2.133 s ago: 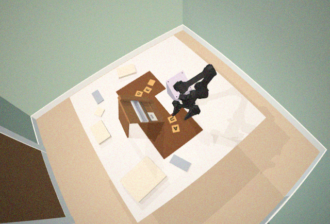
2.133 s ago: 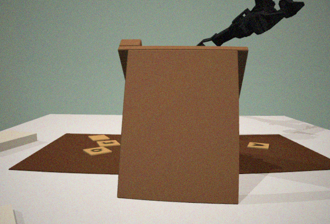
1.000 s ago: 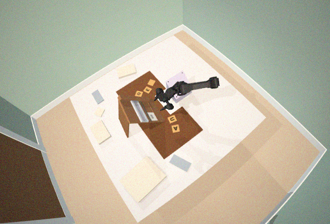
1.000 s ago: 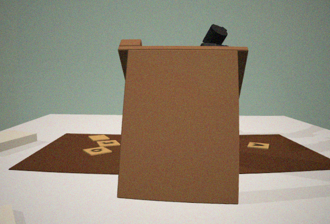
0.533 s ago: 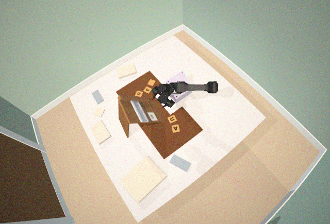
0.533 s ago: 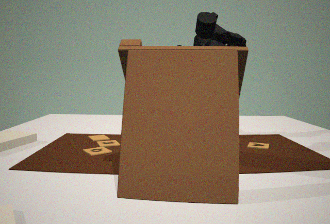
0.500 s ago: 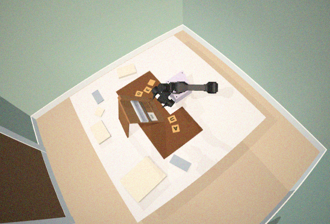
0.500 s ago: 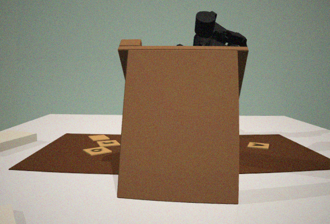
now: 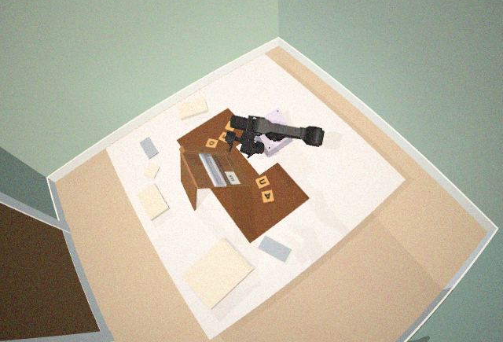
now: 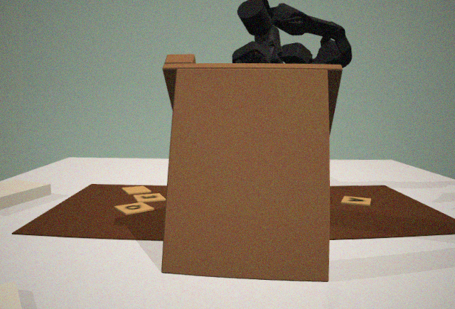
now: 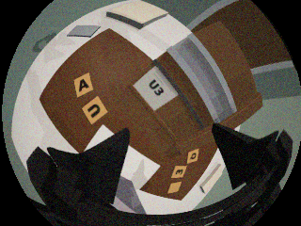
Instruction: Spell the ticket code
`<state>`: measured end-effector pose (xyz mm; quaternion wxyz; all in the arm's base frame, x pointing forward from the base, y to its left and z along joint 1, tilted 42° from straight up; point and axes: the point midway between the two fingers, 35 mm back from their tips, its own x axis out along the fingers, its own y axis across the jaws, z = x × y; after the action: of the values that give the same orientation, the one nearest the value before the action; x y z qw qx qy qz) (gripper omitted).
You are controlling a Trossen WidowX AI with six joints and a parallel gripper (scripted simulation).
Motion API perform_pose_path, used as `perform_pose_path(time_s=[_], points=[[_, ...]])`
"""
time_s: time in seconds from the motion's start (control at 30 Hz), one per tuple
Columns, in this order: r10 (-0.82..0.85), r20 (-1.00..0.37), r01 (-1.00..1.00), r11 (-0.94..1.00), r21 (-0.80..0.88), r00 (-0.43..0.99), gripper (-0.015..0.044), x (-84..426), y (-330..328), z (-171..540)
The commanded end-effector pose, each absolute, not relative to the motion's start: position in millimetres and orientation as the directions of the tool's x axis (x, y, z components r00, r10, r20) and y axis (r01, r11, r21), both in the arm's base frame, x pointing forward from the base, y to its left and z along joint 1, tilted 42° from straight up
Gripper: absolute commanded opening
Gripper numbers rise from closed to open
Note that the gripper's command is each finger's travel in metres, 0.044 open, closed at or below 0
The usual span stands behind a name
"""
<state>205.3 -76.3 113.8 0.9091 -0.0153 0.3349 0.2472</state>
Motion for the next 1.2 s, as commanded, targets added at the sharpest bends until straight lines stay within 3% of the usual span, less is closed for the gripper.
perform_pose_path(time_s=[0.0, 0.47, 1.17], points=[[0.527, -0.426, -0.63, 0.763, -0.143, 0.735, 0.044, 207, -130, 132], [0.47, -0.263, -0.533, 0.652, -0.54, 0.842, 0.044, 201, -187, 141], [0.469, -0.261, -0.53, 0.65, -0.544, 0.843, 0.044, 201, -187, 141]])
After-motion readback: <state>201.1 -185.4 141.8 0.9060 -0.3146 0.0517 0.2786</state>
